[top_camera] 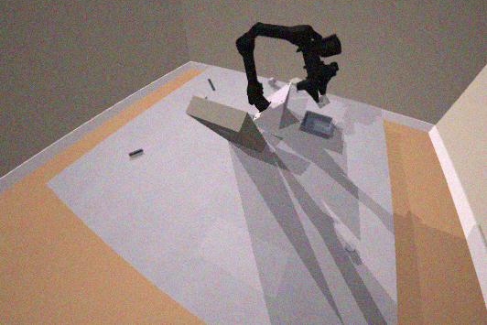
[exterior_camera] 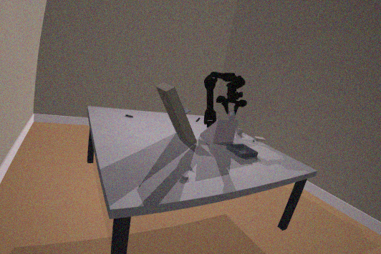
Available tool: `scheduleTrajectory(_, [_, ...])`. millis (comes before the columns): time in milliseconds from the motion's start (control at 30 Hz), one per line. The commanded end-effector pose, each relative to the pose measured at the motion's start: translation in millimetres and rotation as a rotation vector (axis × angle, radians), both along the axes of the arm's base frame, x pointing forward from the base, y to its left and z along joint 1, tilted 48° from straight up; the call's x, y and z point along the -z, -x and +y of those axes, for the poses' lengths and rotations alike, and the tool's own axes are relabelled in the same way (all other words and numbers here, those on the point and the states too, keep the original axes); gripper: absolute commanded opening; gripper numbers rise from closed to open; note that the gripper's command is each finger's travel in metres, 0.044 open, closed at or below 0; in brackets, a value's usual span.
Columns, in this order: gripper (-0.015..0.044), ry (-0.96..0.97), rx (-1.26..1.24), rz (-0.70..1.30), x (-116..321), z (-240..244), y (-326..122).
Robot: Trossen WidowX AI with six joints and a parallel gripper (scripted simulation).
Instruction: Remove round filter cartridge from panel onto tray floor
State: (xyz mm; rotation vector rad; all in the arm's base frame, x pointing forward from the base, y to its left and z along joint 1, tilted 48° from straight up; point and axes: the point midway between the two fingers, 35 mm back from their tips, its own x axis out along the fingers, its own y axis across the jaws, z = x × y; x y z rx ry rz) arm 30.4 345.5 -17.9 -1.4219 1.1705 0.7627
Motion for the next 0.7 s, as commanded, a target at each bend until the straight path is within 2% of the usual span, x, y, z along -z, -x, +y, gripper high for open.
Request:
scheduleTrajectory(0, [0.0,0.016,-0.06,0.058,18.7,-8.9,21.5])
scheduleTrajectory(667, [0.0,0.093,-0.334,0.334,96.4,-84.2,105.1])
